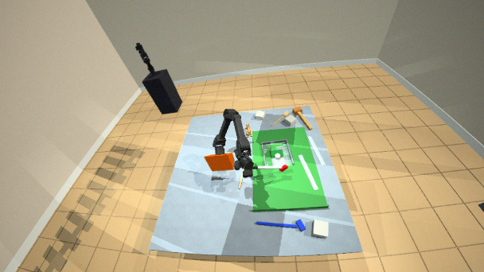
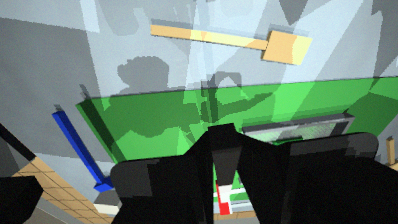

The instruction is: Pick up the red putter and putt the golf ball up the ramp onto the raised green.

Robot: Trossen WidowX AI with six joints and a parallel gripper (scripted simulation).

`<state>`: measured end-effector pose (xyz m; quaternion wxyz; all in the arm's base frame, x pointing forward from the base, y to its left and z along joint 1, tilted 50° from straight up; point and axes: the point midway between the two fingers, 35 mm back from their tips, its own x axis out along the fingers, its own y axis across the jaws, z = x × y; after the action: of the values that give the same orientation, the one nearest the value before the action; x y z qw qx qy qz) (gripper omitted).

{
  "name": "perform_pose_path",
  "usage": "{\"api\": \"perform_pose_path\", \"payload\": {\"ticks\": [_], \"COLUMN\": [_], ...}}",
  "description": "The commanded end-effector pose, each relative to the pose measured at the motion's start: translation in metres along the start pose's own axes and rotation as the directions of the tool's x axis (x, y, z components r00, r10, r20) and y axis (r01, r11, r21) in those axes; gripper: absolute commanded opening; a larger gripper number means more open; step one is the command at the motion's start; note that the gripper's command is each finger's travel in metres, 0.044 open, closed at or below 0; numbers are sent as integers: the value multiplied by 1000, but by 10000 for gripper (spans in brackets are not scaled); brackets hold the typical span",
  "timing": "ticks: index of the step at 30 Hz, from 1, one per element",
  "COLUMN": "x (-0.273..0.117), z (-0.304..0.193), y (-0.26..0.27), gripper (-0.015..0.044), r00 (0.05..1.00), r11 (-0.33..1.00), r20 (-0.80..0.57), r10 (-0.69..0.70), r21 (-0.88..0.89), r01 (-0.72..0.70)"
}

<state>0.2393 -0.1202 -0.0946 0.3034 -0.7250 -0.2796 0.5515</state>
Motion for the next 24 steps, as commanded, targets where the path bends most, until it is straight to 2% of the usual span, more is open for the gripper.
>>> {"api": "perform_pose_path", "payload": {"ticks": [1, 24], "x": [1, 1], "z": [1, 1], "y": [0, 0], "gripper": [0, 0], "r00": [1000, 1000], "r11": [1000, 1000], "r20": [0, 0], "r10": [-2, -2], "r21": [4, 4], "r01": [2, 2]}}
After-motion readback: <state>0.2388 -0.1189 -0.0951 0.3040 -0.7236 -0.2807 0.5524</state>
